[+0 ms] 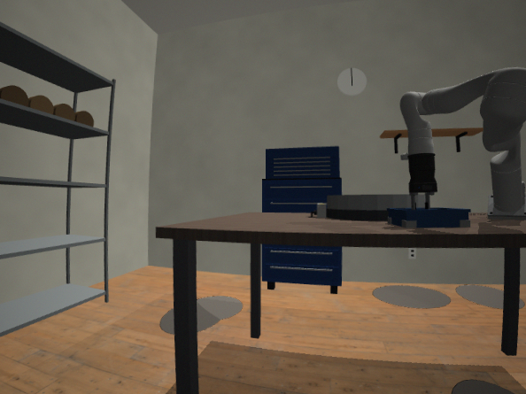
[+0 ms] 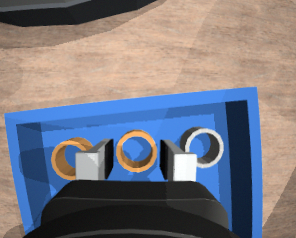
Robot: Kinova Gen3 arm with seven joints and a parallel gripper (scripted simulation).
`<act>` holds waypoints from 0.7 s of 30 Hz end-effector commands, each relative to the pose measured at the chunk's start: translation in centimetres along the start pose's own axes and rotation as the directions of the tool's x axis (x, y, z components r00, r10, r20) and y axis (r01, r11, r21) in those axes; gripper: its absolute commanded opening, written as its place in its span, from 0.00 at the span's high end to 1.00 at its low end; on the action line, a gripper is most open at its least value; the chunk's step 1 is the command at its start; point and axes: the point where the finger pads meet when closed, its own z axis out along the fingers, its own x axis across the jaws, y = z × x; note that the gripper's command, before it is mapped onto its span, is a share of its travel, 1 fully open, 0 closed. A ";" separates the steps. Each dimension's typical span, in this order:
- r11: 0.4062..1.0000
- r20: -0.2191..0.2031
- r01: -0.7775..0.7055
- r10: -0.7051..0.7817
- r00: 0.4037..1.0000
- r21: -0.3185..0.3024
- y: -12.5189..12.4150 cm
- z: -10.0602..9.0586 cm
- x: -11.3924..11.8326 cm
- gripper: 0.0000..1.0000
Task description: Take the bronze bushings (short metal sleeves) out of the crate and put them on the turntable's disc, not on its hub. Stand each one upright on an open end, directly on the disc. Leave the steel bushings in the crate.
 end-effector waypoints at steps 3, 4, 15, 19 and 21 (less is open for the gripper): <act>1.000 0.007 0.005 -0.005 1.000 0.001 -0.1 0.4 -0.2 0.24; 1.000 0.007 0.005 -0.005 1.000 0.001 -0.1 0.5 -0.2 0.24; 1.000 0.007 0.005 -0.005 1.000 0.001 -0.1 2.0 -0.2 0.24; 1.000 0.007 0.005 -0.005 1.000 0.001 -0.1 2.4 -0.2 0.24; 1.000 0.007 0.005 -0.005 1.000 0.001 -0.1 2.4 -0.2 0.24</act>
